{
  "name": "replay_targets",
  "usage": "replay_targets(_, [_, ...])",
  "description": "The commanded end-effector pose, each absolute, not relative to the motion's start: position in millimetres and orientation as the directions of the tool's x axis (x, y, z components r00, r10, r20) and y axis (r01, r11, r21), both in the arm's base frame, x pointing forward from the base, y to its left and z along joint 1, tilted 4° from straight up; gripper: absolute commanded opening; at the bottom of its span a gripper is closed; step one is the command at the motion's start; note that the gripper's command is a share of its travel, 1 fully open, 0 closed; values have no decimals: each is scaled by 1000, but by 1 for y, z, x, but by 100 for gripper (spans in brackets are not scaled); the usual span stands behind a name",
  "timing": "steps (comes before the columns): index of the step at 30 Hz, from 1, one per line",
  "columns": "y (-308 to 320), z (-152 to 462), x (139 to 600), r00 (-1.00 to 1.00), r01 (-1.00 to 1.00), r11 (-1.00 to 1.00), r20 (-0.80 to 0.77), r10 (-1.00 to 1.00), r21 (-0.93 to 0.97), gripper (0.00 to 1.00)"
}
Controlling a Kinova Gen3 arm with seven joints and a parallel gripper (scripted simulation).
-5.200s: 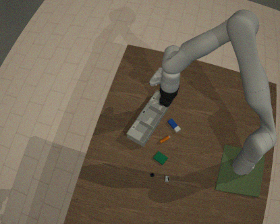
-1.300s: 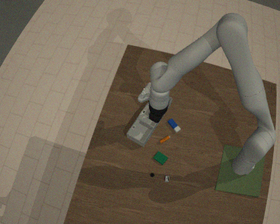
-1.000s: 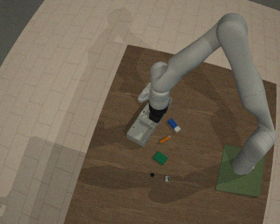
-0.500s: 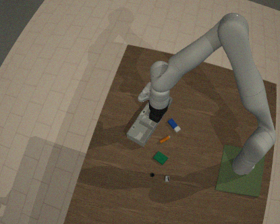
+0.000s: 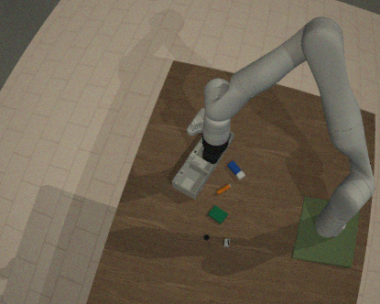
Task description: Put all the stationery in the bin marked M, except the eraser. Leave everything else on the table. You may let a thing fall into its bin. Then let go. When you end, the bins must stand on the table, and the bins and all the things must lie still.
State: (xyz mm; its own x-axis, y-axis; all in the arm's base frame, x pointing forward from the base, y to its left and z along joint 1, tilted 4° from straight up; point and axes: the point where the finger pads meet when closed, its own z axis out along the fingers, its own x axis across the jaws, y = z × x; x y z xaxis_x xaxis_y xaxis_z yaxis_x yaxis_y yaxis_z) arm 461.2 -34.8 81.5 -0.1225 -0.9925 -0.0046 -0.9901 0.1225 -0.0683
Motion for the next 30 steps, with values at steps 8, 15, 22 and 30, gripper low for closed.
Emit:
replay_targets(8, [-36,111,461,-125,-989,125,-3,-992,-74,31])
replay_targets(15, [-36,118,460,-125,-989,125,-3,-992,-74,31])
replay_targets(22, [-11,118,463,-125,-989,125,-3,-992,-74,31])
replay_targets(30, [29,119,466,-125,-989,125,-3,-992,-74,31])
